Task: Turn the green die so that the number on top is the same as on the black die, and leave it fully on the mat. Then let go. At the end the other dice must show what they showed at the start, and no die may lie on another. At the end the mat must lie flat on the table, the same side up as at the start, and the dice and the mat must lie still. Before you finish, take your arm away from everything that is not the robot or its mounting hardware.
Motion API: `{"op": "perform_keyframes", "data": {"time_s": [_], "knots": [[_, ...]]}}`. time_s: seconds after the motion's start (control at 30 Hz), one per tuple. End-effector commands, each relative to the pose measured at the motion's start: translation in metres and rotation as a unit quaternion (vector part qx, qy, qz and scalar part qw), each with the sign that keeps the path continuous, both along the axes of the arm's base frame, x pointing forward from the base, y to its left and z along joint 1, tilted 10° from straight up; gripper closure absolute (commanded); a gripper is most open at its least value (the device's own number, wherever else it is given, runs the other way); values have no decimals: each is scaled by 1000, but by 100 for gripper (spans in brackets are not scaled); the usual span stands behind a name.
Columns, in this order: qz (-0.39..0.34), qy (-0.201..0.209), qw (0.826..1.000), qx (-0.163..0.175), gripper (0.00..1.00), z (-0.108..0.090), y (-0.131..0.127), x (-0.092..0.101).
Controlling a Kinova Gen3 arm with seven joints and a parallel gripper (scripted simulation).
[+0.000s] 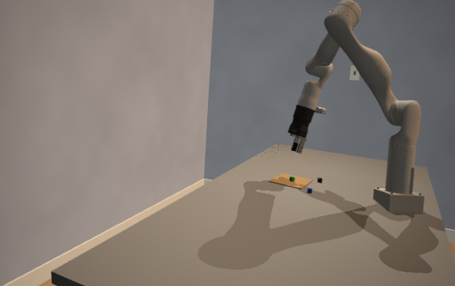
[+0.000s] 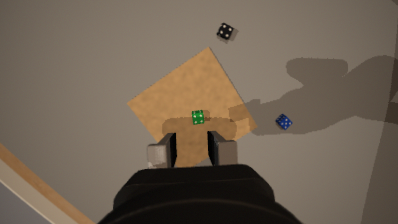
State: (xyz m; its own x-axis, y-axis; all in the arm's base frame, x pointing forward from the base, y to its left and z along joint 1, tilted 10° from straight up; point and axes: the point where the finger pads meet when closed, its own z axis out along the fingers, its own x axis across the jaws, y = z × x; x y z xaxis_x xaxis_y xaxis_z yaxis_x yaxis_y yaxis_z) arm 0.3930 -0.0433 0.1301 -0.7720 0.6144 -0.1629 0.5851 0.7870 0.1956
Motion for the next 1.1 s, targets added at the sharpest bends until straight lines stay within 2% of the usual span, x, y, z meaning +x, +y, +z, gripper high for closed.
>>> {"op": "perform_keyframes", "data": {"time_s": [0.0,0.17,0.23,0.47,0.9,0.93,1.07], "knots": [[14,23,999,-38,36,-1,12,4],[6,49,996,-72,36,2,15,6],[6,49,996,-72,36,2,15,6],[-1,75,992,-103,36,4,19,7],[-4,83,990,-116,36,5,21,8],[-4,83,990,-116,0,5,21,8],[-4,83,990,-116,0,5,21,8]]}}
